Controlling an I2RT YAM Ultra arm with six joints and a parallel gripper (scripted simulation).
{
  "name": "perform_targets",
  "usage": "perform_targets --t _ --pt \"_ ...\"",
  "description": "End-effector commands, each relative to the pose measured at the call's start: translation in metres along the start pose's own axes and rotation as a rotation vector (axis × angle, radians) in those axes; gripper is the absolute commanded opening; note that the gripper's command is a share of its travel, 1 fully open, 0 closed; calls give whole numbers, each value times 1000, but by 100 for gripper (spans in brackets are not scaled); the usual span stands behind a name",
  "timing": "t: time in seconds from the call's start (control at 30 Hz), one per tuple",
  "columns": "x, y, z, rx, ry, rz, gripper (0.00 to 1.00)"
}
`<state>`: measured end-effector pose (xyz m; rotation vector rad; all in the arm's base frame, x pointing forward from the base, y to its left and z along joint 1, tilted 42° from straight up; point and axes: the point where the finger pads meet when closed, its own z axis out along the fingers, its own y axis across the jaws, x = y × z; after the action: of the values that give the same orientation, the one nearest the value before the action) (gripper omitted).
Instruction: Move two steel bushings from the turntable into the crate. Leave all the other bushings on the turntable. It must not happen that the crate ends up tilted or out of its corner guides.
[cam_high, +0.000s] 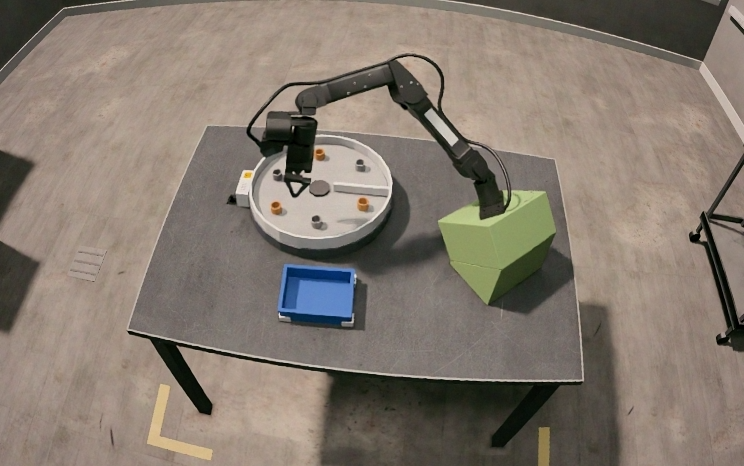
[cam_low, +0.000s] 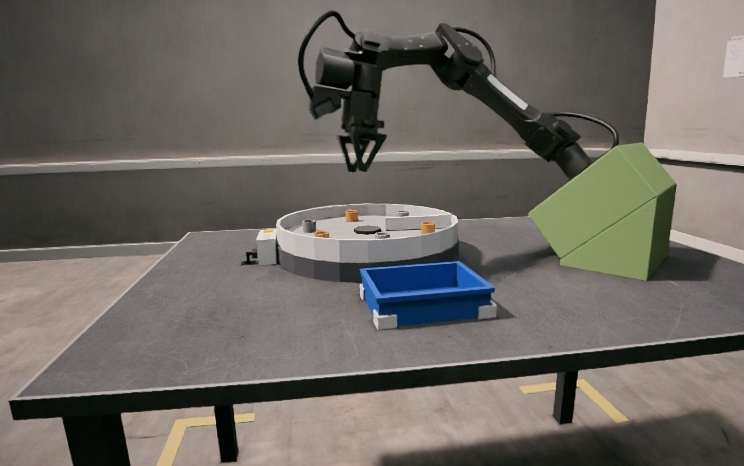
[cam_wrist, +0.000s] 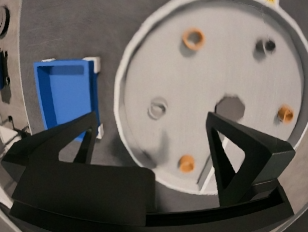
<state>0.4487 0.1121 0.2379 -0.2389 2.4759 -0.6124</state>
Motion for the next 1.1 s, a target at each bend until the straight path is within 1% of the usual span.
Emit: perform_targets --t 0.0,0.07,0.1,0.13,0.2,0.27,0.3,0.33,0.37,0.4,0.47,0.5,0.53,0.57,0.67,0.7,0.73,0.77,0.83,0.87,0.9,0.97,1.07 --pt "19 -14 -12 20 -2 168 100" --pt "28 -18 -15 25 4 215 100" --pt "27 -16 -16 22 0 213 100" --pt "40 -28 -15 39 21 273 100" --pt "54 -36 -17 54 43 324 100" --pt "54 -36 -17 54 43 324 100" --pt "62 -40 -20 57 32 400 100" --pt "72 -44 -21 68 50 424 100" --pt "73 -42 -23 66 53 411 100" --pt "85 -50 -23 82 63 476 100" --pt "96 -55 -24 93 70 528 100" --pt "101 -58 -25 99 74 550 100" --pt "99 -55 -26 92 67 546 100" --pt "111 -62 -26 108 76 606 100" --pt "131 -68 -28 128 87 689 100" --pt "135 -70 -29 133 88 708 100" --pt "134 -67 -30 127 85 701 100" --pt "145 -72 -30 142 91 749 100" --pt "145 -72 -30 142 91 749 100" --pt "150 -76 -29 148 84 800 100" --pt "160 -78 -30 161 96 822 100" --pt "170 -81 -31 172 99 864 100" --pt "176 -80 -32 172 97 882 100"
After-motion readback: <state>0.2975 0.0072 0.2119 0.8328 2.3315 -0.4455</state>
